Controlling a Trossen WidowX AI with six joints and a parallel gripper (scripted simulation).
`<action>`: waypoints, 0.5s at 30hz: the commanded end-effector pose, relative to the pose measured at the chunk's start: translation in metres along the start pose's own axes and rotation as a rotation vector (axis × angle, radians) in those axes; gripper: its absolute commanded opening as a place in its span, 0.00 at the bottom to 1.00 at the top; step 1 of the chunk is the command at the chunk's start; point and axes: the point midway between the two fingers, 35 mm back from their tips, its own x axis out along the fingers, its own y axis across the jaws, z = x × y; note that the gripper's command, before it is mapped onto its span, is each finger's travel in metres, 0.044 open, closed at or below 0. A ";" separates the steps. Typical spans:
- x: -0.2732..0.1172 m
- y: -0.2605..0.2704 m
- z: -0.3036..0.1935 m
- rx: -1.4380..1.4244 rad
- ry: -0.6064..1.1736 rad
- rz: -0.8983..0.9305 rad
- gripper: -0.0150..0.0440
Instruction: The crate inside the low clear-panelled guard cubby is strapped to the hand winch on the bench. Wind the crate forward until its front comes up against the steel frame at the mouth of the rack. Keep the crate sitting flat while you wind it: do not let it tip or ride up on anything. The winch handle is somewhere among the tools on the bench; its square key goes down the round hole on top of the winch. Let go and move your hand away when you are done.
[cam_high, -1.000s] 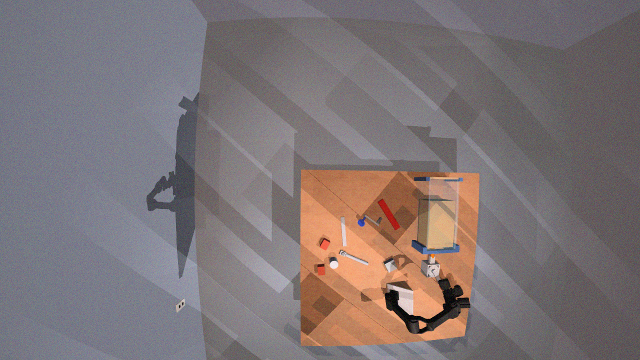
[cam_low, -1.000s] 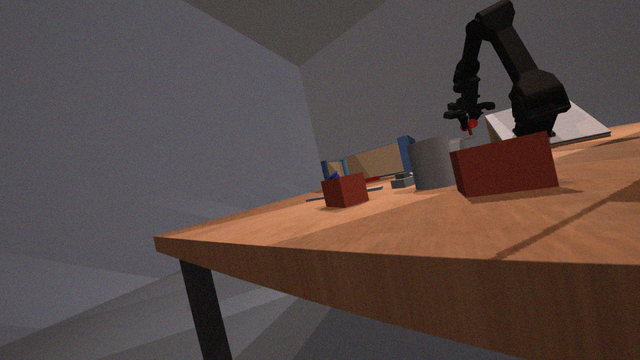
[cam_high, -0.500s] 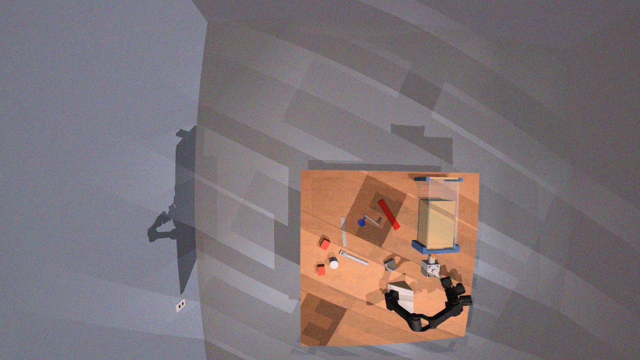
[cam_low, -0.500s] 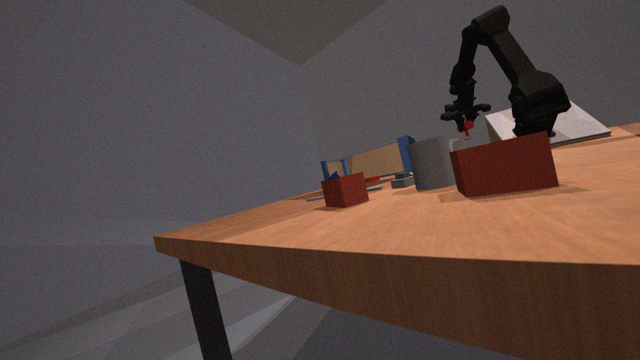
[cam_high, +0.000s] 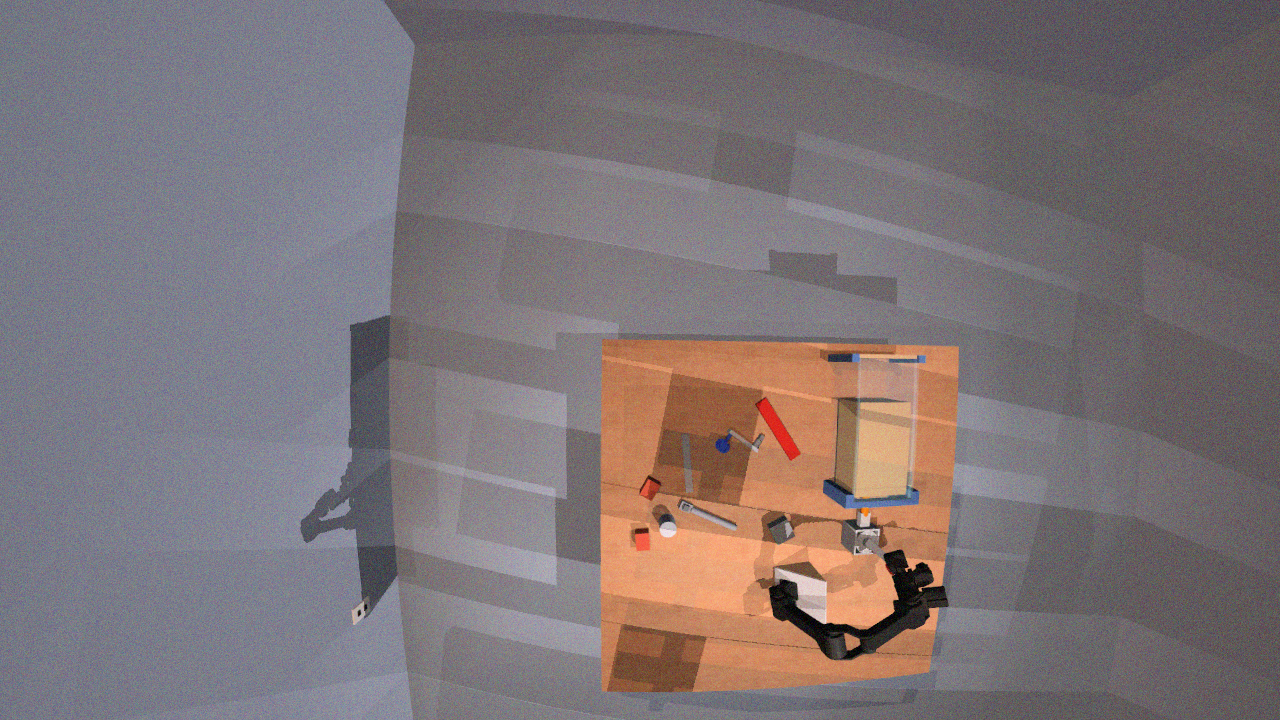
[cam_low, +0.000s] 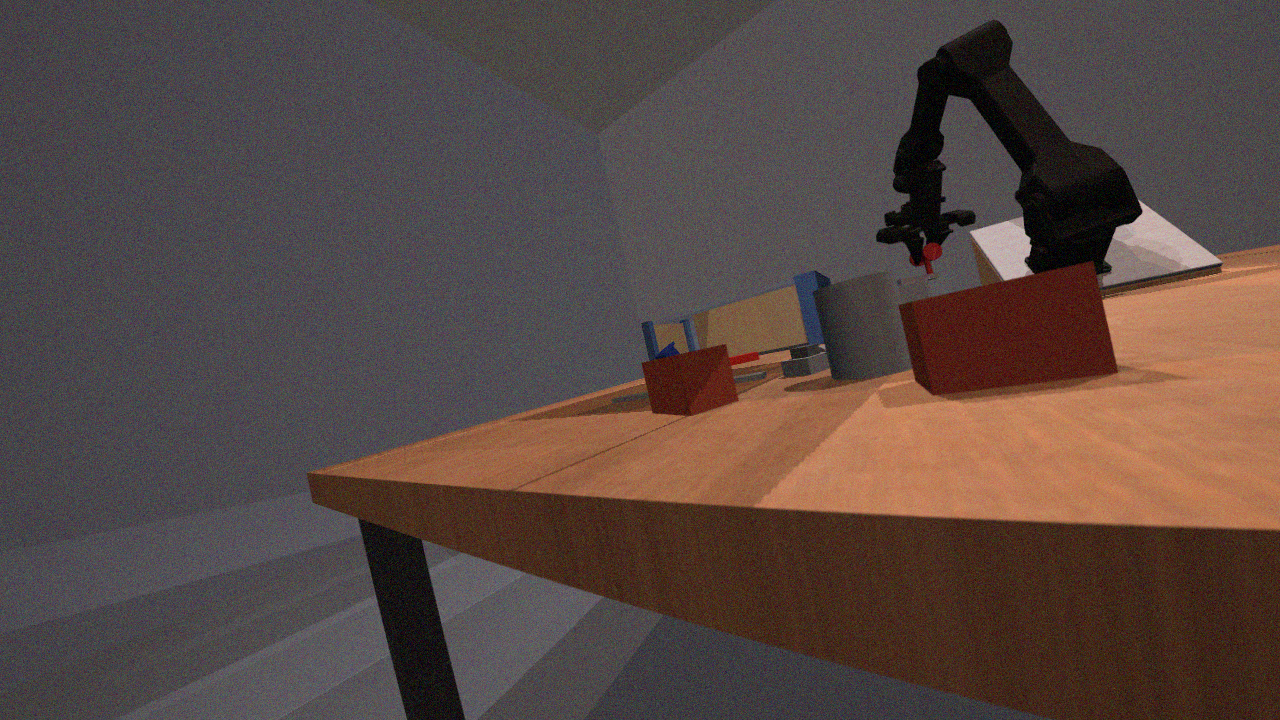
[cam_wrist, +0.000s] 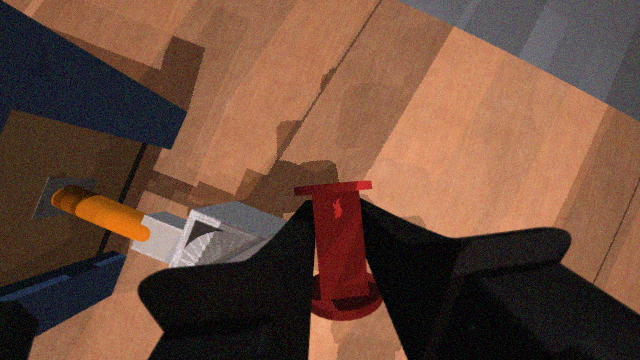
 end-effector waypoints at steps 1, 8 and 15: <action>0.007 0.010 0.011 -0.014 -0.012 0.015 0.25; 0.009 0.015 0.017 -0.014 -0.013 0.015 0.25; 0.012 0.021 0.023 -0.015 -0.013 0.016 0.25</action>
